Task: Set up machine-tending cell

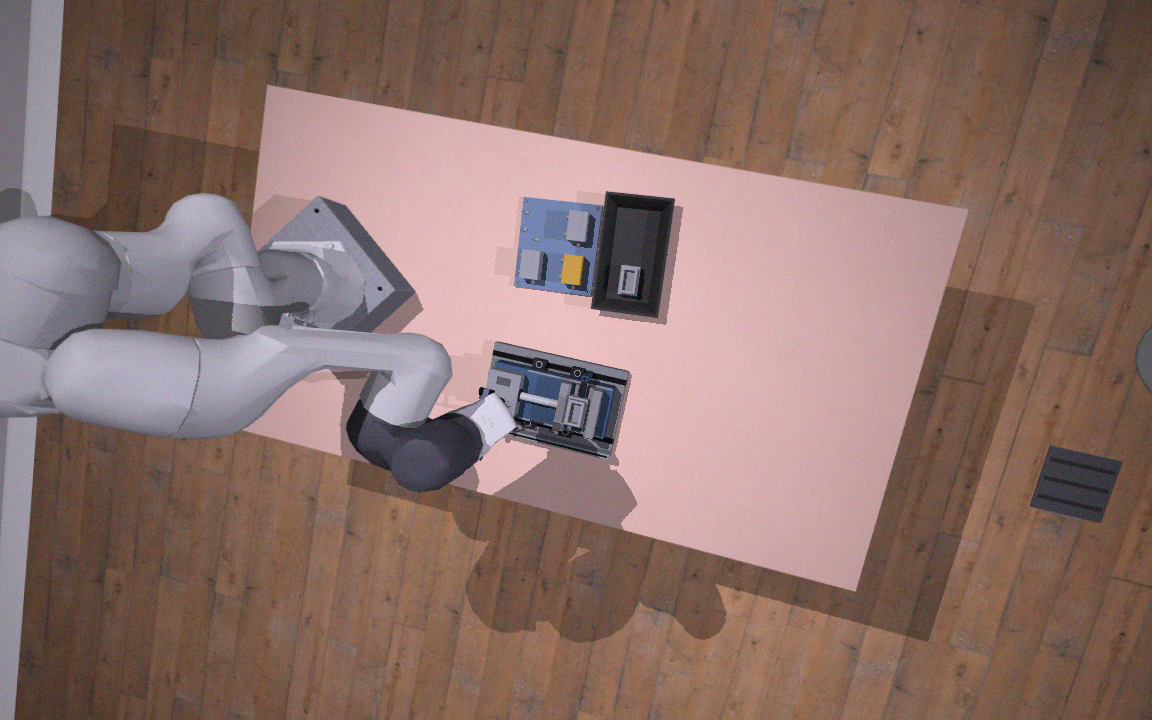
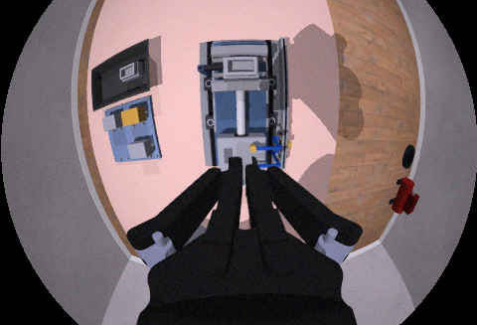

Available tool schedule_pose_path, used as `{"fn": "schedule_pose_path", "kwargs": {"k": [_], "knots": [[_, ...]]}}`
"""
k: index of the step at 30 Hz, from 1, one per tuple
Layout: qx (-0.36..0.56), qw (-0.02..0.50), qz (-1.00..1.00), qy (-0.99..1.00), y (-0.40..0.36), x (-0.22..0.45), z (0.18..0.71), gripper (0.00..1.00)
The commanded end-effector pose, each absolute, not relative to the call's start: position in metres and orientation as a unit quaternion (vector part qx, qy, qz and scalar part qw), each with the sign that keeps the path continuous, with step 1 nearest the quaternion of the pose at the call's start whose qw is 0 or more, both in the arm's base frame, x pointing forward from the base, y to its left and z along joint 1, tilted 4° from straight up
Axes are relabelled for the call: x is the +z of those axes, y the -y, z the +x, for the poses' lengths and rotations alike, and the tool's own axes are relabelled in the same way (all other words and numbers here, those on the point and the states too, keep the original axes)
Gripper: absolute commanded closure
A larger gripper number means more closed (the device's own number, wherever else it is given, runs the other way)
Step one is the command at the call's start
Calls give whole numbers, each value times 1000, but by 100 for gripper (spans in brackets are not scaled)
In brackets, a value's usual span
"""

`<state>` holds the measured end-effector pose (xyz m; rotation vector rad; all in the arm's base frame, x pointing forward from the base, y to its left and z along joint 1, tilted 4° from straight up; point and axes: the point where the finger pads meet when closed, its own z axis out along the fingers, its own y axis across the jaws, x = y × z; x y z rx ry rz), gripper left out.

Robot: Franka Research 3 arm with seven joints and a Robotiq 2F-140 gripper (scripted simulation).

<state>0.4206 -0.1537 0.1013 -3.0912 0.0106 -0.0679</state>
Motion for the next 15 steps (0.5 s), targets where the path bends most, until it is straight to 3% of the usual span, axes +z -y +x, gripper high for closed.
{"fn": "schedule_pose_path", "kwargs": {"k": [1, 15], "knots": [[-23, 26, -999, -3, 154, 103, 422, 100], [-21, 18, -988, -150, 160, 107, 429, 100]]}}
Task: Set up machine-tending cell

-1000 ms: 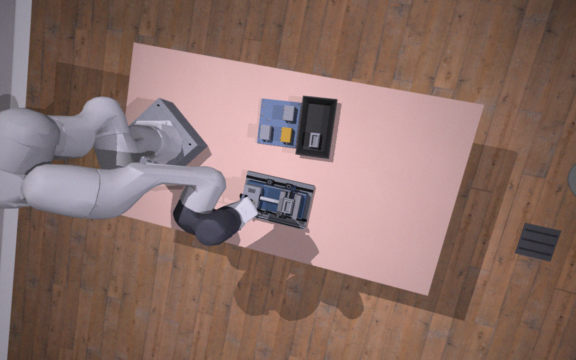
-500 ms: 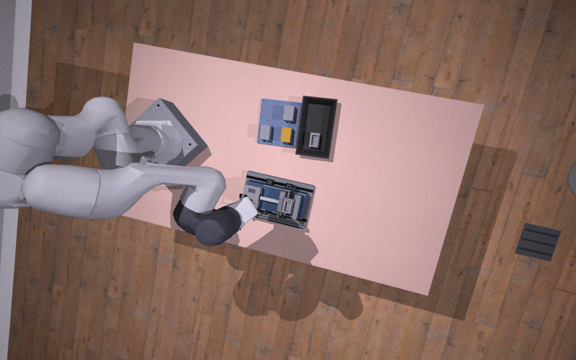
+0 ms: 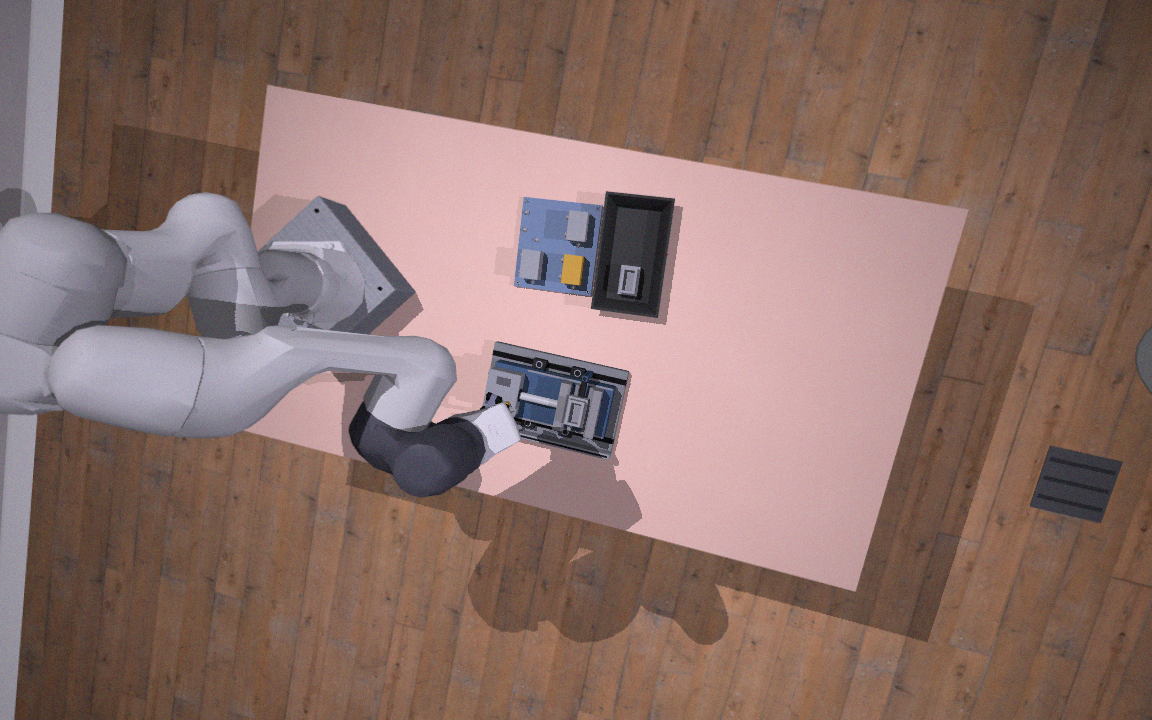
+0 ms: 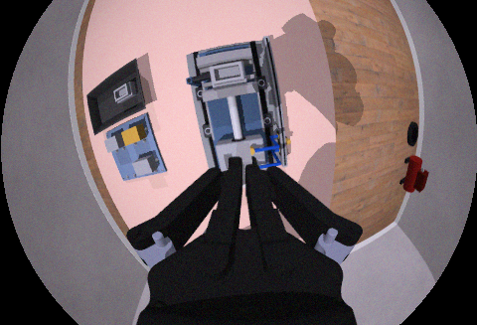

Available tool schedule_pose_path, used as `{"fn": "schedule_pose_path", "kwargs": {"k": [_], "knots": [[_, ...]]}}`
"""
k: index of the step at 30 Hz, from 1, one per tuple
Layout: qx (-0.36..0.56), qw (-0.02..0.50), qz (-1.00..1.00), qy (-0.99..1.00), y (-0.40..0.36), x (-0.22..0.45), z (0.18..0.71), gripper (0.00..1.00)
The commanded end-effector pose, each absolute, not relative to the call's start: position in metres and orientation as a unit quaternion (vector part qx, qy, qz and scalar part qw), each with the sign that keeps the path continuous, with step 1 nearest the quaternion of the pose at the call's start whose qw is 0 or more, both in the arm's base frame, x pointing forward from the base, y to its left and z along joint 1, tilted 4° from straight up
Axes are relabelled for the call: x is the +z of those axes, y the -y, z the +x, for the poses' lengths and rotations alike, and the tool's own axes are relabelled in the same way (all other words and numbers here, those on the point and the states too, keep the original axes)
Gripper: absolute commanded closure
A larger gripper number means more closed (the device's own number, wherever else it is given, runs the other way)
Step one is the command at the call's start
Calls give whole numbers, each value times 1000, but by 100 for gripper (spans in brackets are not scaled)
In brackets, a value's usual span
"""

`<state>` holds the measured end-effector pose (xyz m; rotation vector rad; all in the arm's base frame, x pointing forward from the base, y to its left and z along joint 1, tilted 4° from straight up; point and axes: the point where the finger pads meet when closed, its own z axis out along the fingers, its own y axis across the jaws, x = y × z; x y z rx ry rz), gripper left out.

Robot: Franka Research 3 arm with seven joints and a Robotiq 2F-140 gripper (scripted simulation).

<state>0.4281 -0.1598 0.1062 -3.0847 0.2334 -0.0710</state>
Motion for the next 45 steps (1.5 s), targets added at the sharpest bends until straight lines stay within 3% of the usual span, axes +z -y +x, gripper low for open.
{"fn": "schedule_pose_path", "kwargs": {"k": [1, 45], "knots": [[-21, 18, -987, -158, 160, 107, 430, 100], [-21, 6, -881, -473, 171, 114, 446, 100]]}}
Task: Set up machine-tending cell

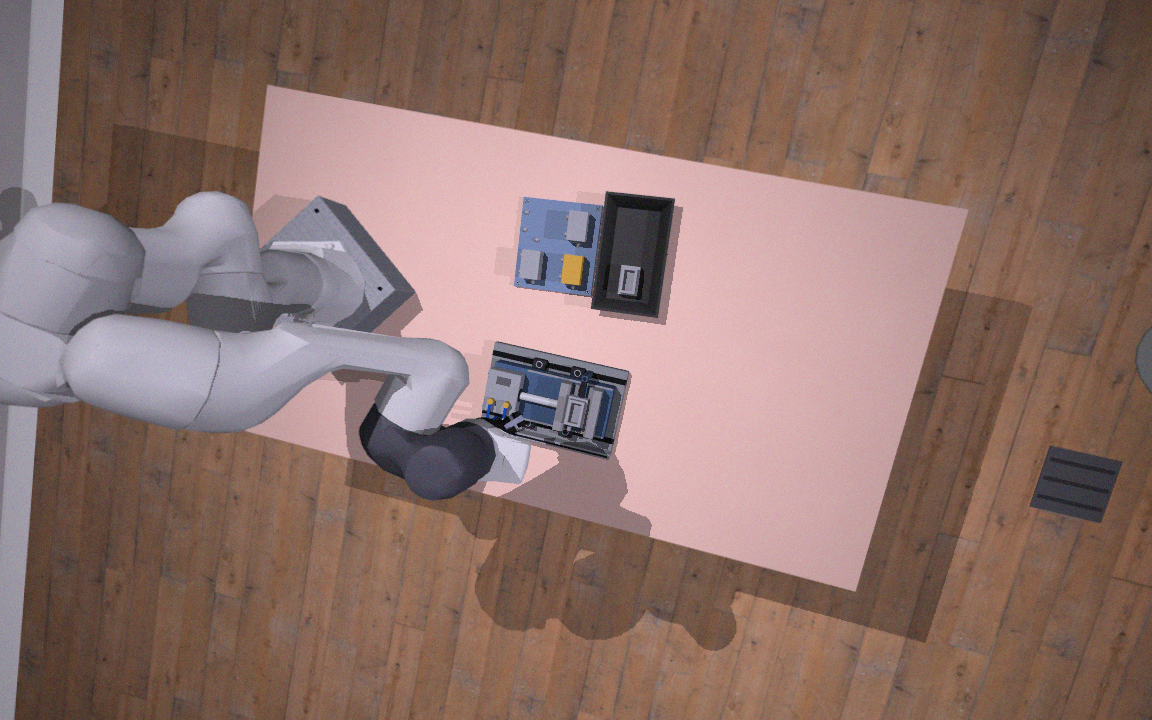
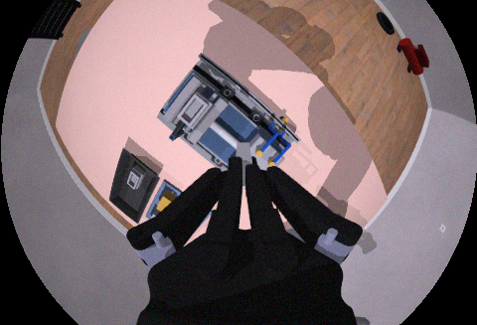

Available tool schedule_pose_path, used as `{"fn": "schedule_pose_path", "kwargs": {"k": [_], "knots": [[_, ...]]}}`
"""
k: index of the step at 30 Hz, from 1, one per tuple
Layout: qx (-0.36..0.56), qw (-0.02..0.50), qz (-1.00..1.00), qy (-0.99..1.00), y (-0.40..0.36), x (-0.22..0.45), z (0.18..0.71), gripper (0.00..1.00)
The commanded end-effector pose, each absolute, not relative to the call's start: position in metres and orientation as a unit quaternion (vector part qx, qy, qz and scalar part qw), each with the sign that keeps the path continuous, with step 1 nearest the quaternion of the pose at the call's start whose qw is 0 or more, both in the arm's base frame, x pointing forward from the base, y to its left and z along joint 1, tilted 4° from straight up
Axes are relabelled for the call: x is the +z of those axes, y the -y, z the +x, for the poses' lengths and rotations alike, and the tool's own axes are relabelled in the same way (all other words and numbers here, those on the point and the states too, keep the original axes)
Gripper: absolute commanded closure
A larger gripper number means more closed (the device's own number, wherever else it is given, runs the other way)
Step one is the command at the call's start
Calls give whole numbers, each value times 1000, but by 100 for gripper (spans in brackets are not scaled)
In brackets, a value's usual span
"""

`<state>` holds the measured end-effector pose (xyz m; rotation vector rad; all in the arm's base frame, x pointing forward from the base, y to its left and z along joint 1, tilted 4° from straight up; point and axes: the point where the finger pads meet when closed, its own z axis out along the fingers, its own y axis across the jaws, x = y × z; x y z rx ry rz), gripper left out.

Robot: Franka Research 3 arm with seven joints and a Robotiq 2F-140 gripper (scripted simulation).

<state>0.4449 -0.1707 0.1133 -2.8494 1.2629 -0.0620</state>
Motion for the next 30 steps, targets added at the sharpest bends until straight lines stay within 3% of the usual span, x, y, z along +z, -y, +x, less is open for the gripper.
{"fn": "schedule_pose_path", "kwargs": {"k": [1, 30], "knots": [[-21, 6, -877, -480, 171, 114, 446, 100], [-23, 2, -754, -657, 175, 116, 457, 100]]}}
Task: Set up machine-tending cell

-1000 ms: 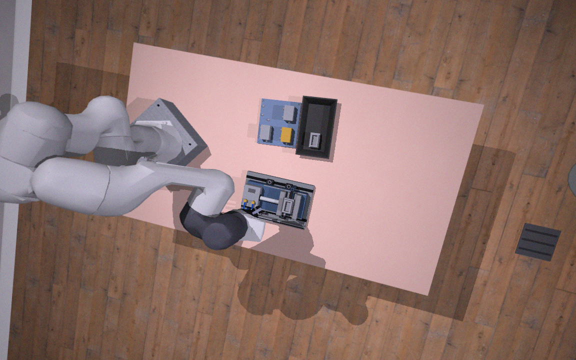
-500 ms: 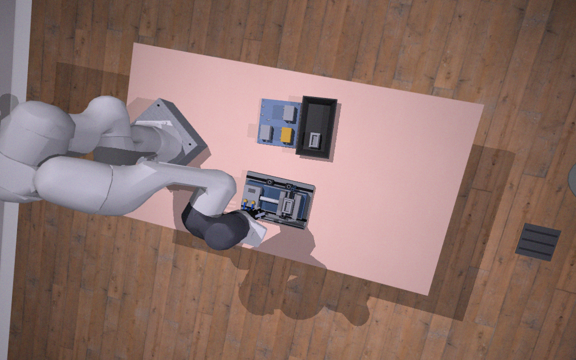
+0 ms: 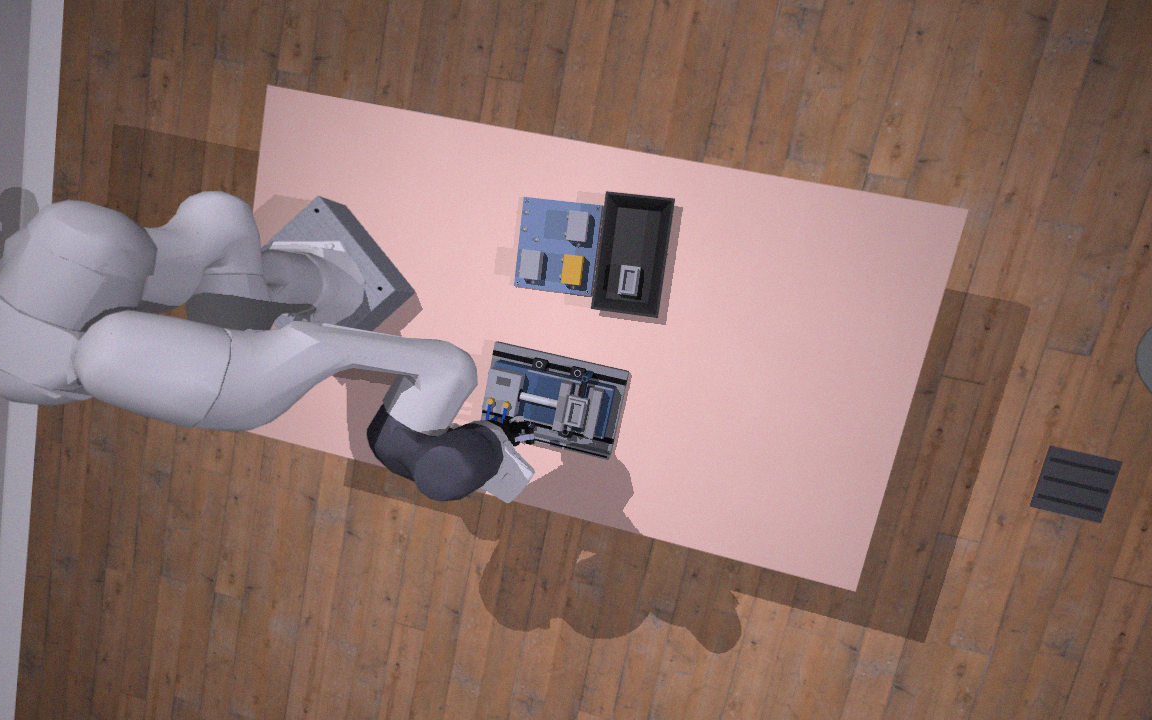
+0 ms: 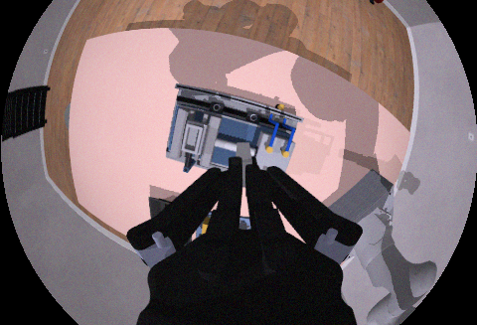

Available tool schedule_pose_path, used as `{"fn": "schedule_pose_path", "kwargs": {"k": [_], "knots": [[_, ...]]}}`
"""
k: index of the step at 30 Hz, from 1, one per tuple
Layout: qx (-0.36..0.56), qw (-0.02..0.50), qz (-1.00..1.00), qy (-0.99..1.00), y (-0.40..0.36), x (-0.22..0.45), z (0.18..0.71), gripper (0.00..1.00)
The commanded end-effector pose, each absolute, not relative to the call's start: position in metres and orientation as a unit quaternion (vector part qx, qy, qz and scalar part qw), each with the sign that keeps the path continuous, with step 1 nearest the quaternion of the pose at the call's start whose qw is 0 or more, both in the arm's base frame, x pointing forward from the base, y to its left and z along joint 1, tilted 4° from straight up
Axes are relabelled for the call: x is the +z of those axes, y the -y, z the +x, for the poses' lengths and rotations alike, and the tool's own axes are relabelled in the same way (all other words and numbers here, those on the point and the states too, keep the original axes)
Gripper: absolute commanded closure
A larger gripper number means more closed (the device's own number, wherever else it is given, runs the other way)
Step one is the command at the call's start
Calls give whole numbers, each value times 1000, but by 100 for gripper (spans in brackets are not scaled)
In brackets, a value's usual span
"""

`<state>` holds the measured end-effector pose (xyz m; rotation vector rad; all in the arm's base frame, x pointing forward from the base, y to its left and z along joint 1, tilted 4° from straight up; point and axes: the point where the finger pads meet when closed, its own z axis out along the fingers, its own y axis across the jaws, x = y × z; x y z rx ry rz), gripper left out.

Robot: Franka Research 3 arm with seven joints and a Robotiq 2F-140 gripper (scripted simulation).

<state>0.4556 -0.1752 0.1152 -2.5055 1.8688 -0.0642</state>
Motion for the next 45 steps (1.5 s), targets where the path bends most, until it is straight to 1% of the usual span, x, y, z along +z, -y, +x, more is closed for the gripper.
{"fn": "schedule_pose_path", "kwargs": {"k": [1, 24, 45], "knots": [[-23, 2, -749, -663, 175, 116, 457, 100], [-24, 2, -635, -772, 177, 116, 465, 100], [-24, 4, -490, -871, 178, 115, 473, 100]]}}
